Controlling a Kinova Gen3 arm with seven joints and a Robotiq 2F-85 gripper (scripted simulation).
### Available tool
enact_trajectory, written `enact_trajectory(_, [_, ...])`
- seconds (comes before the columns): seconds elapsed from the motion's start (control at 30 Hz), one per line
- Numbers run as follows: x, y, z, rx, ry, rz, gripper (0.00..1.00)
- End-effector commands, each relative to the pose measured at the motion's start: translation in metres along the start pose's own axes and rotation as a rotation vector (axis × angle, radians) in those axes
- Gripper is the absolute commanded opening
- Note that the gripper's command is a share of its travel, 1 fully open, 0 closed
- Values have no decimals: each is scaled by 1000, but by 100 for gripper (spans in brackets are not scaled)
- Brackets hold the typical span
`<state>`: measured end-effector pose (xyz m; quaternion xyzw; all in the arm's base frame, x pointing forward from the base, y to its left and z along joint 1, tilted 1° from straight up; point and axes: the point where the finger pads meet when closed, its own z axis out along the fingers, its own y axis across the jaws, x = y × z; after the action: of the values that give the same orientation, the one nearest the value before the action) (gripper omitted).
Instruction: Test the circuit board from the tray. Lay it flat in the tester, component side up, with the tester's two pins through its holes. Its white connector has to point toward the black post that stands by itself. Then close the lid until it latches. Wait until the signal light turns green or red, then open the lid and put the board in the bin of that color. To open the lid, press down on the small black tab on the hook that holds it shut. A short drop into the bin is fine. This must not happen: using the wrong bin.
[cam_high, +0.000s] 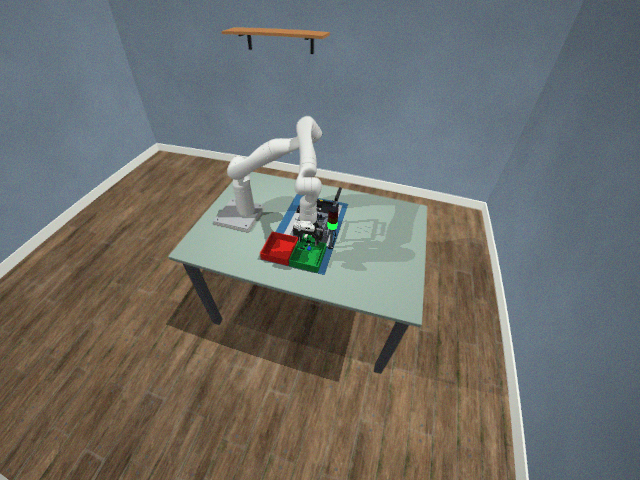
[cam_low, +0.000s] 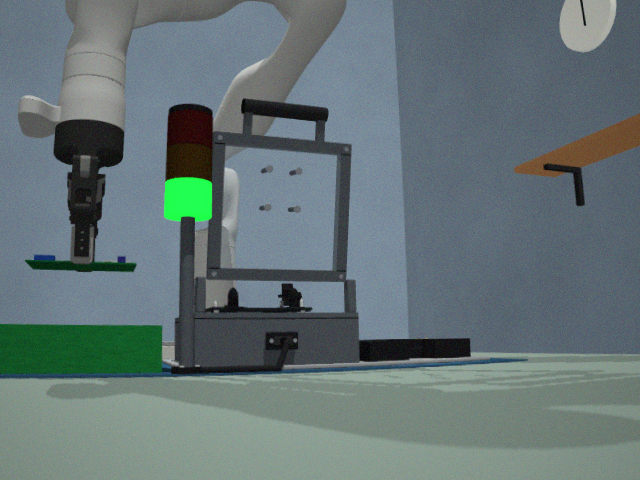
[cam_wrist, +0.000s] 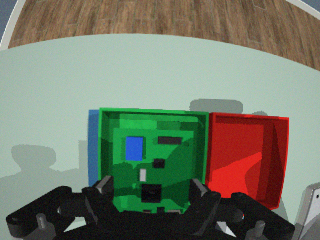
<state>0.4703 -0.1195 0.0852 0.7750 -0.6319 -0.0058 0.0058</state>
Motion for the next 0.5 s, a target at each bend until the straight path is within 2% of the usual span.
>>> enact_trajectory(0.0, [0, 0, 0, 1, 0, 0, 77])
enact_trajectory(0.47, [0, 0, 22, 1, 0, 0, 77])
